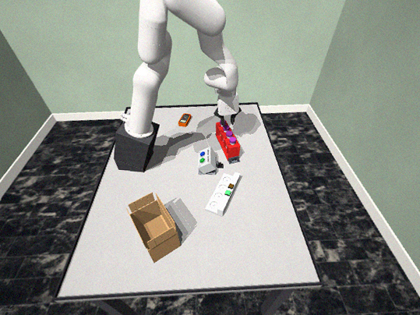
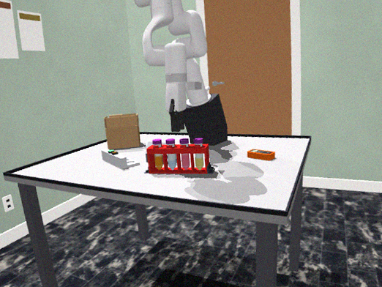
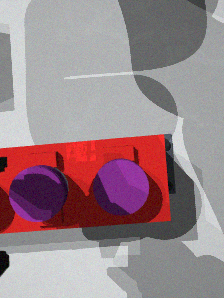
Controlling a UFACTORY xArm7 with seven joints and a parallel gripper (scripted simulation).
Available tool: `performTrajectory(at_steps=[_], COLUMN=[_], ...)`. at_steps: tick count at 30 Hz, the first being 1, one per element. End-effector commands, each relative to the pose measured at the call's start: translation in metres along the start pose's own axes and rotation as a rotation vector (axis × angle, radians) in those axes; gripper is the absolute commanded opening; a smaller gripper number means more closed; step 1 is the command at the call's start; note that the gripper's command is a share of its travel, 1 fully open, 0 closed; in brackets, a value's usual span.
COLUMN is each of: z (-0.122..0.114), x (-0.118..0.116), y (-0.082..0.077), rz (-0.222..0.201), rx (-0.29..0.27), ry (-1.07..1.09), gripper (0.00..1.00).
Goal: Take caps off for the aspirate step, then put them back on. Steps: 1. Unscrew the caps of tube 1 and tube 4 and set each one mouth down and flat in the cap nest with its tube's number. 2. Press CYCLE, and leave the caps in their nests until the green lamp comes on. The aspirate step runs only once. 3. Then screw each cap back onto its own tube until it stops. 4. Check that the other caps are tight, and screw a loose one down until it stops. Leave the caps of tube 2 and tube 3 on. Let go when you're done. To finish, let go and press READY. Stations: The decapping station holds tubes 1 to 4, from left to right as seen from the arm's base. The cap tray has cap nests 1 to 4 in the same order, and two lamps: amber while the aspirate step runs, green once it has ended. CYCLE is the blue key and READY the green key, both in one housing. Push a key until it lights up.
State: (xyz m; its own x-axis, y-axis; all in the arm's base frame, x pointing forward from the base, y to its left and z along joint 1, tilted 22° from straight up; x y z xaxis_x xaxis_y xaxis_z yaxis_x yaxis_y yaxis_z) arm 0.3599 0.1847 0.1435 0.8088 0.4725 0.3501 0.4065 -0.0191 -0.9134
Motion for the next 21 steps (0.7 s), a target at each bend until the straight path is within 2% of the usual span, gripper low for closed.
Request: performTrajectory(at_steps=[1, 10, 13, 15, 21], z=[-0.031, -0.035, -0.034, -0.034, -0.034], x=[0.001, 0.001, 0.001, 0.001, 0.000], y=[0.000, 0.000, 0.009, 0.009, 0.027], rz=[0.011, 0.012, 0.012, 0.012, 0.012], rx=[0.036, 0.039, 0.039, 0.039, 0.039], ry=[-0.277, -0.314, -0.314, -0.314, -0.314], gripper=[0.46, 0.46, 0.46, 0.46, 0.46])
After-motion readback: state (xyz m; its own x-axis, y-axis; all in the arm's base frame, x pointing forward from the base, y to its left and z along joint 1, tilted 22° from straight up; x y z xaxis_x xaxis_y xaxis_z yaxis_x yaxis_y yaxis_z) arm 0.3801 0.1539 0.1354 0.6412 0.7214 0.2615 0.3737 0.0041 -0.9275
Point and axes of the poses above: the point where the finger pads meet when closed, its own y axis out along the fingers, its own x axis across the jaws, z = x × y, the point moved 5 cm from there along -y, back along the fingers, and after that the axes turned 7 degrees about -y, right-handed, at the moved point
